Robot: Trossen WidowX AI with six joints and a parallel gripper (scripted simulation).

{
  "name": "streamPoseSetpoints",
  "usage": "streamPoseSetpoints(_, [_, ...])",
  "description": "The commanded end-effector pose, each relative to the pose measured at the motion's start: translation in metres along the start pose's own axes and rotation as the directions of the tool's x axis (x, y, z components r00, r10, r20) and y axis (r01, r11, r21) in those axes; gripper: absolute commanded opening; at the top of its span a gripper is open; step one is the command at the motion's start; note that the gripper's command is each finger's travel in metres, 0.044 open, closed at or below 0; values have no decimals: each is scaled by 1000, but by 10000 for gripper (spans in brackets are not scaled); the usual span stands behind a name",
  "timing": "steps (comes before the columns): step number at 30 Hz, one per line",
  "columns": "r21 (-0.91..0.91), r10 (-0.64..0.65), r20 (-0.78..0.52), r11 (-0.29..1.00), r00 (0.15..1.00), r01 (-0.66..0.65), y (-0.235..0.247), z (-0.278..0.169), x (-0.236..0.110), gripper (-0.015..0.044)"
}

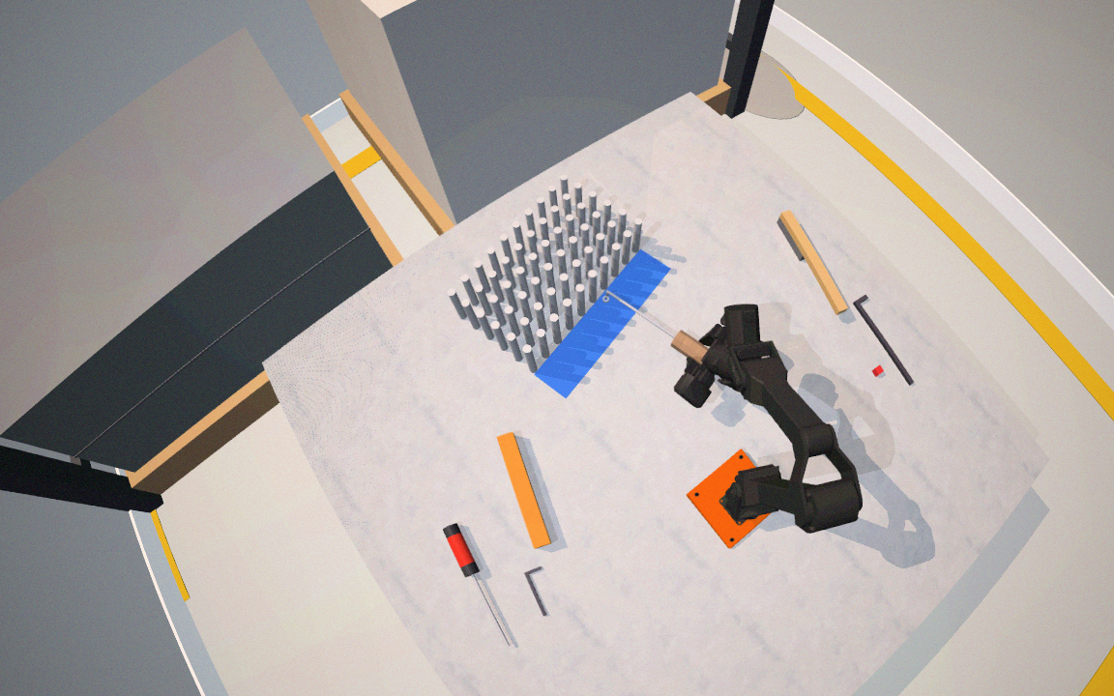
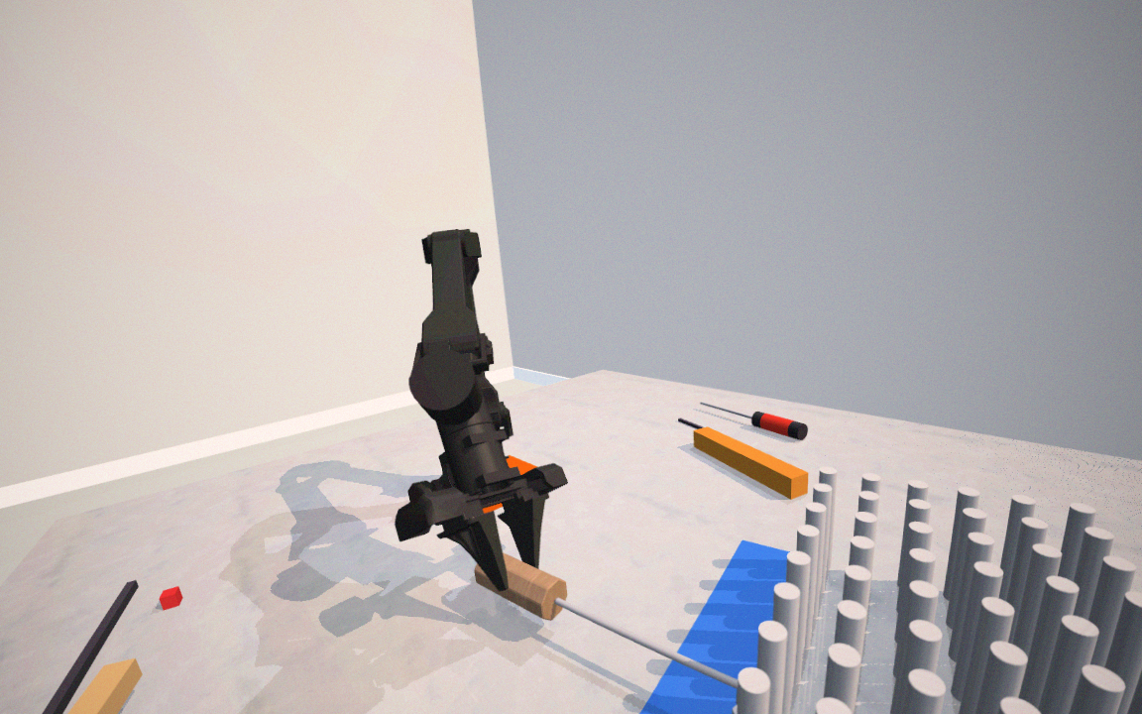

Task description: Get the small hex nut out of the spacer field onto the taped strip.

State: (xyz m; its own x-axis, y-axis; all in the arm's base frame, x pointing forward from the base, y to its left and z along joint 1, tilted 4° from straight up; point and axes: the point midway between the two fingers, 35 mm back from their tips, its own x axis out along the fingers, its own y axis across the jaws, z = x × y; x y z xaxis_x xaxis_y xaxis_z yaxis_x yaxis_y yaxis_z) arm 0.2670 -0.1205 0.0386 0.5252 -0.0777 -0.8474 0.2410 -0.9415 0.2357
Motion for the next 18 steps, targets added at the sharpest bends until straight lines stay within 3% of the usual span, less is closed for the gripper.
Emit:
streamPoseSetpoints(1, [-4,12,-15,1000,1000,-12,3,5,-12,0])
streamPoseSetpoints(8, [-5,11,-14,1000,1000,-11,1,25,-29,0])
streamPoseSetpoints(18, [-5,12,-15,1000,1000,-12,15,3,-51,0])
